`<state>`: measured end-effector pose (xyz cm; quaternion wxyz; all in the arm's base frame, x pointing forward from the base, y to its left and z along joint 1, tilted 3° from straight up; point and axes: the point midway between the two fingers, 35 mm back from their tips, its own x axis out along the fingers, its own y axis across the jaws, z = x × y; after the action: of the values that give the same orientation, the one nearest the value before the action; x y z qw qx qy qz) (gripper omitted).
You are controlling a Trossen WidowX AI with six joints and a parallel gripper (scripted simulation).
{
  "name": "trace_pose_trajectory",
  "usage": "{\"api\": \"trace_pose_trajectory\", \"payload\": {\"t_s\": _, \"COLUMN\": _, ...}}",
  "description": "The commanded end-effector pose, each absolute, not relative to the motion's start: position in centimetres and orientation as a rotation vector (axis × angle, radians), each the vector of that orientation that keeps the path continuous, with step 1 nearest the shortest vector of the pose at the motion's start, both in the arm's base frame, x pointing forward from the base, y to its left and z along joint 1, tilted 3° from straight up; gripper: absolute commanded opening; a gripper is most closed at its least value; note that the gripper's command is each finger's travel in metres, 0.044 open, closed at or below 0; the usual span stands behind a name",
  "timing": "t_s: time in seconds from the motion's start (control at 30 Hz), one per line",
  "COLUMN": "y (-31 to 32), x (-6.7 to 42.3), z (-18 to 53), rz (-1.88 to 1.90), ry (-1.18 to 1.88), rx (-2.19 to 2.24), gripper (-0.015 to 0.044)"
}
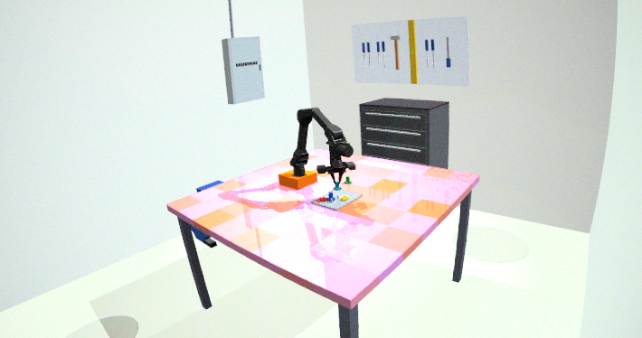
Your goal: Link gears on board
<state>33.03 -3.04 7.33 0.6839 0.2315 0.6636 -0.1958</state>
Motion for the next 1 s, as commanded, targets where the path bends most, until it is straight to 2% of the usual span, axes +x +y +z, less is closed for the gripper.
{"api": "trace_pose_trajectory", "payload": {"t_s": 0.0, "y": -2.96, "x": 32.92, "z": 7.33, "rz": -0.520, "ry": 1.475, "rx": 0.610, "gripper": 0.0000}}
{"api": "trace_pose_trajectory", "payload": {"t_s": 0.77, "y": -2.95, "x": 32.94, "z": 7.47, "rz": -1.028, "ry": 1.286, "rx": 1.129, "gripper": 0.0000}}
{"api": "trace_pose_trajectory", "payload": {"t_s": 0.97, "y": -2.95, "x": 32.94, "z": 7.48, "rz": -1.061, "ry": 1.269, "rx": 1.161, "gripper": 0.0000}}
